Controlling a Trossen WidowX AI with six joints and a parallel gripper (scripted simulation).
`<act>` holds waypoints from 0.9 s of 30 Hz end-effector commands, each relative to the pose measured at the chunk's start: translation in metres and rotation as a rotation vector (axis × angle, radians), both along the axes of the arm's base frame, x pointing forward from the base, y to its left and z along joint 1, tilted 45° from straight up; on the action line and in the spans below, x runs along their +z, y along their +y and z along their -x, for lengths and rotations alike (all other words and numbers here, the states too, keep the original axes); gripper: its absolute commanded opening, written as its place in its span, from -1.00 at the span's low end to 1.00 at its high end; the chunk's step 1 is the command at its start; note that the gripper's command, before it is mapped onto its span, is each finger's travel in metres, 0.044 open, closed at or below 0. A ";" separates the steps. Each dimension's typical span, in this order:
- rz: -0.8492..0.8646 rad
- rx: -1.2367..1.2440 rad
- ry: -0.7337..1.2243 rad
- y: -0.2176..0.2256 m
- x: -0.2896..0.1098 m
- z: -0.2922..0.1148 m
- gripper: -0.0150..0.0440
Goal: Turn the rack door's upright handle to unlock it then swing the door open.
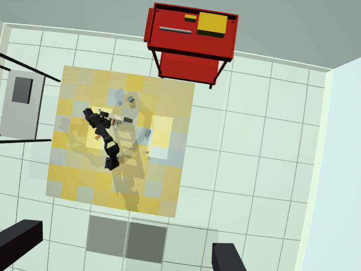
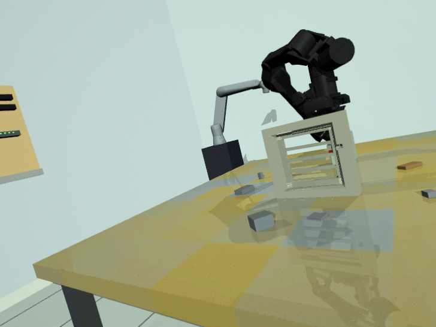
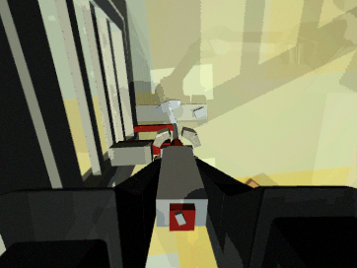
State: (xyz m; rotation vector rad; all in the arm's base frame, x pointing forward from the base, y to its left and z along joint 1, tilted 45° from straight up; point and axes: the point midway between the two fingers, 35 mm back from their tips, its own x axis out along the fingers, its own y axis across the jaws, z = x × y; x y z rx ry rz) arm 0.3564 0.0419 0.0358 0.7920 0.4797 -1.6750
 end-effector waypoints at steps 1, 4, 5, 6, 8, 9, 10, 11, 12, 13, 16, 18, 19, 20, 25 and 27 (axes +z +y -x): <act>-0.006 0.061 0.066 -0.001 0.001 0.006 -0.45; -0.013 0.107 0.110 -0.001 0.002 0.009 -0.45; -0.016 0.123 0.125 -0.001 0.003 0.010 -0.45; -0.019 0.139 0.141 -0.001 0.003 0.011 -0.45; -0.023 0.170 0.171 -0.002 0.004 0.014 -0.45; -0.026 0.186 0.186 -0.002 0.004 0.016 -0.45; -0.028 0.201 0.201 -0.002 0.005 0.017 -0.45; -0.031 0.218 0.217 -0.002 0.005 0.019 -0.45; -0.033 0.234 0.233 -0.002 0.006 0.021 -0.45; -0.036 0.251 0.249 -0.003 0.006 0.023 -0.45; -0.043 0.298 0.294 -0.004 0.008 0.028 -0.45; -0.048 0.329 0.324 -0.005 0.009 0.033 -0.45; -0.050 0.344 0.338 -0.005 0.010 0.035 -0.45; -0.052 0.357 0.351 -0.006 0.011 0.037 -0.45; -0.062 0.423 0.415 -0.009 0.016 0.047 -0.45; -0.067 0.451 0.442 -0.011 0.018 0.051 -0.45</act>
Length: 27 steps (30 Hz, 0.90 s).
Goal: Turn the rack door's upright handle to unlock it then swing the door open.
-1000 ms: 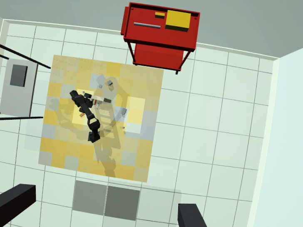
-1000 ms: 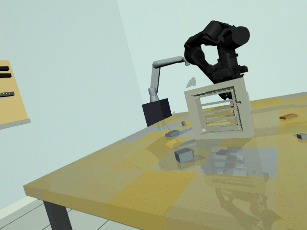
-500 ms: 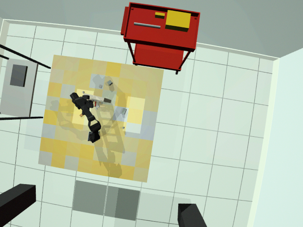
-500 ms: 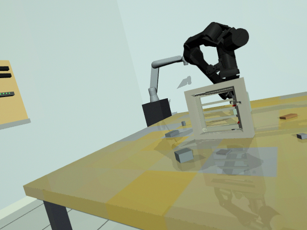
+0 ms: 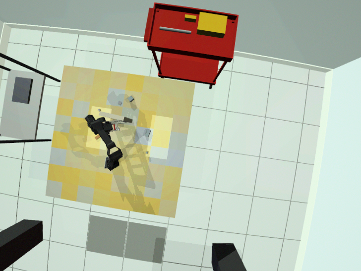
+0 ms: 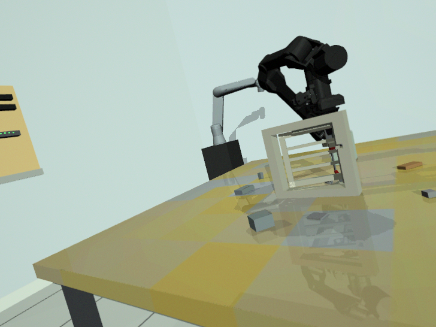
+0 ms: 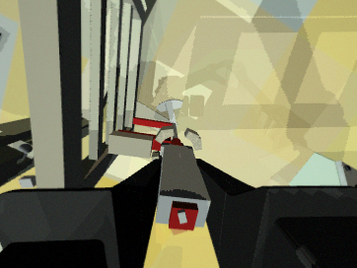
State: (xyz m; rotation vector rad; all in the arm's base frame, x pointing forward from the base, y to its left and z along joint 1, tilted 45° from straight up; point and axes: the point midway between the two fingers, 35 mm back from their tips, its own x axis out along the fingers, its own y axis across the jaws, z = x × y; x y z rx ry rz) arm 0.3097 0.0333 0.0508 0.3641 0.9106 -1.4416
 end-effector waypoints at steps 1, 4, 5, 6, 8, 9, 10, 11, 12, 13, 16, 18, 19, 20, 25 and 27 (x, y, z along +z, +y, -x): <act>-0.009 0.063 0.053 -0.003 0.004 0.007 -0.45; -0.015 0.104 0.093 -0.006 0.007 0.013 -0.45; -0.017 0.117 0.106 -0.007 0.009 0.015 -0.45; -0.019 0.131 0.119 -0.008 0.010 0.017 -0.45; -0.024 0.158 0.145 -0.010 0.013 0.021 -0.45; -0.026 0.171 0.158 -0.011 0.014 0.023 -0.45; -0.028 0.184 0.171 -0.012 0.015 0.025 -0.45; -0.030 0.197 0.184 -0.013 0.017 0.026 -0.45; -0.032 0.211 0.196 -0.014 0.018 0.028 -0.45; -0.034 0.224 0.209 -0.016 0.019 0.030 -0.45; -0.040 0.262 0.246 -0.019 0.024 0.035 -0.45; -0.045 0.287 0.271 -0.022 0.027 0.038 -0.45; -0.047 0.300 0.283 -0.023 0.028 0.039 -0.45; -0.049 0.313 0.296 -0.024 0.029 0.041 -0.45; -0.059 0.376 0.357 -0.031 0.037 0.047 -0.45; -0.063 0.401 0.381 -0.034 0.040 0.050 -0.45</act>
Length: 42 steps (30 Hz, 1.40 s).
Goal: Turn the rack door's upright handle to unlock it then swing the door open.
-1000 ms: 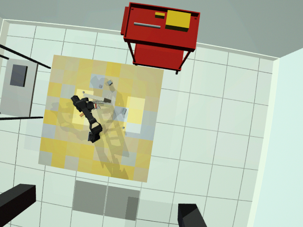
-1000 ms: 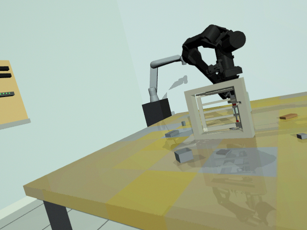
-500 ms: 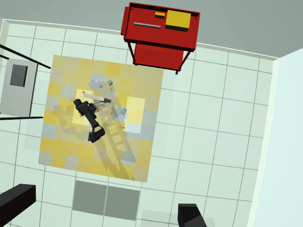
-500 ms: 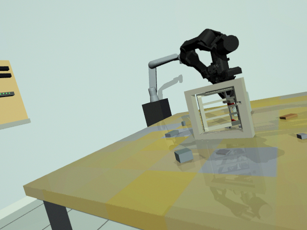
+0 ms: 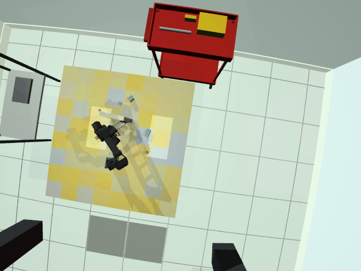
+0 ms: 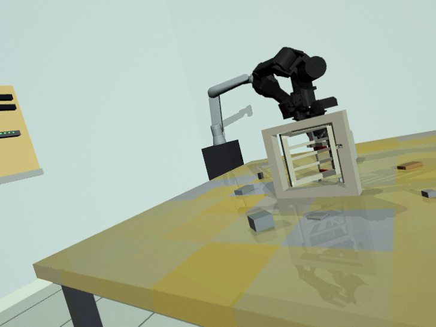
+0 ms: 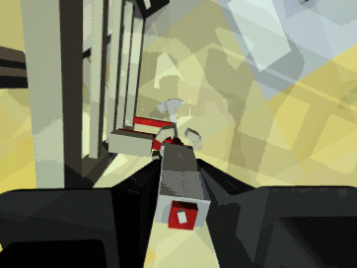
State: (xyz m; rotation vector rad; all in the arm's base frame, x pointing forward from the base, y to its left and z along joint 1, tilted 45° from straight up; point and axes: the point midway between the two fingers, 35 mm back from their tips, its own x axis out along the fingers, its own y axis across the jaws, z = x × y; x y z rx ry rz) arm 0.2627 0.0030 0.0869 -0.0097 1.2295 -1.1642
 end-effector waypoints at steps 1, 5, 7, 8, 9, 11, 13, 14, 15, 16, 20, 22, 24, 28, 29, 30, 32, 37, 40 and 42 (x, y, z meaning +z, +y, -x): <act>-0.006 0.057 0.049 -0.005 0.006 0.004 -0.45; -0.014 0.107 0.098 -0.011 0.012 0.008 -0.45; -0.018 0.132 0.122 -0.014 0.015 0.010 -0.45; -0.020 0.143 0.132 -0.016 0.017 0.011 -0.45; -0.022 0.154 0.143 -0.017 0.018 0.011 -0.45; -0.025 0.176 0.164 -0.020 0.021 0.013 -0.45; -0.029 0.198 0.186 -0.023 0.024 0.014 -0.45; -0.031 0.209 0.197 -0.024 0.026 0.014 -0.45; -0.032 0.220 0.207 -0.026 0.027 0.015 -0.45; -0.034 0.231 0.218 -0.027 0.029 0.016 -0.45; -0.041 0.276 0.261 -0.033 0.035 0.017 -0.45; -0.045 0.298 0.283 -0.036 0.038 0.018 -0.45; -0.048 0.320 0.304 -0.039 0.041 0.019 -0.45; -0.056 0.364 0.346 -0.045 0.047 0.019 -0.45; -0.057 0.375 0.357 -0.047 0.048 0.019 -0.45; -0.059 0.385 0.367 -0.048 0.050 0.020 -0.45; -0.063 0.407 0.388 -0.051 0.053 0.020 -0.45; -0.071 0.457 0.437 -0.058 0.060 0.019 -0.45; -0.076 0.488 0.467 -0.063 0.064 0.019 -0.45; -0.079 0.507 0.485 -0.065 0.066 0.018 -0.45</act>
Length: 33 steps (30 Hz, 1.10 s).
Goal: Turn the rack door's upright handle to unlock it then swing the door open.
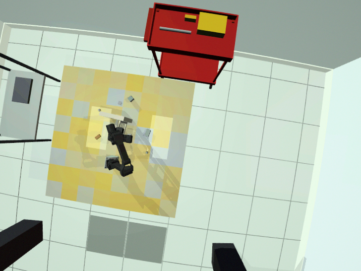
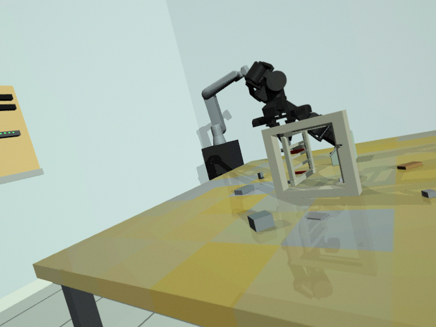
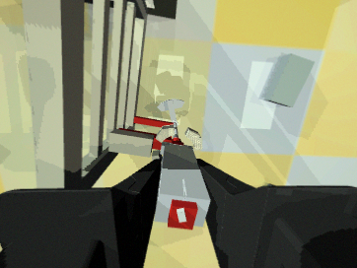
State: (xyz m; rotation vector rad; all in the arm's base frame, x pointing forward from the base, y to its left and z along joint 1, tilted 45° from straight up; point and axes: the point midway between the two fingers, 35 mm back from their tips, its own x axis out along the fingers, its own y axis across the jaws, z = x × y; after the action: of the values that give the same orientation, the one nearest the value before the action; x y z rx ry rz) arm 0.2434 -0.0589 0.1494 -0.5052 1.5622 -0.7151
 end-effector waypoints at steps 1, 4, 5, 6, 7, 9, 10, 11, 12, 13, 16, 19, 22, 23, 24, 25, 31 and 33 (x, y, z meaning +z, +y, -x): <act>-0.003 0.040 0.035 -0.004 0.005 -0.001 -0.45; -0.003 0.042 0.037 -0.005 0.005 -0.001 -0.45; -0.003 0.042 0.037 -0.005 0.005 -0.001 -0.45; -0.003 0.042 0.037 -0.005 0.005 -0.001 -0.45; -0.003 0.042 0.037 -0.005 0.005 -0.001 -0.45; -0.003 0.042 0.037 -0.005 0.005 -0.001 -0.45; -0.003 0.042 0.037 -0.005 0.005 -0.001 -0.45; -0.003 0.042 0.037 -0.005 0.005 -0.001 -0.45; -0.003 0.042 0.037 -0.005 0.005 -0.001 -0.45; -0.003 0.042 0.037 -0.005 0.005 -0.001 -0.45; -0.003 0.042 0.037 -0.005 0.005 -0.001 -0.18; -0.003 0.042 0.037 -0.005 0.005 -0.001 0.08; -0.003 0.042 0.037 -0.005 0.005 -0.001 0.35; -0.003 0.042 0.037 -0.005 0.005 -0.001 0.44; -0.003 0.042 0.037 -0.005 0.005 -0.001 0.47; -0.003 0.042 0.036 -0.004 0.005 -0.001 0.47; -0.011 0.070 0.020 0.003 0.012 -0.002 0.47; -0.015 0.080 0.014 0.005 0.015 -0.003 0.47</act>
State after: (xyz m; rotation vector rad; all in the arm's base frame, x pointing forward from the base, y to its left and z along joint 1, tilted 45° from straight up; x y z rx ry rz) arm 0.2452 -0.0578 0.1599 -0.5589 1.5632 -0.6574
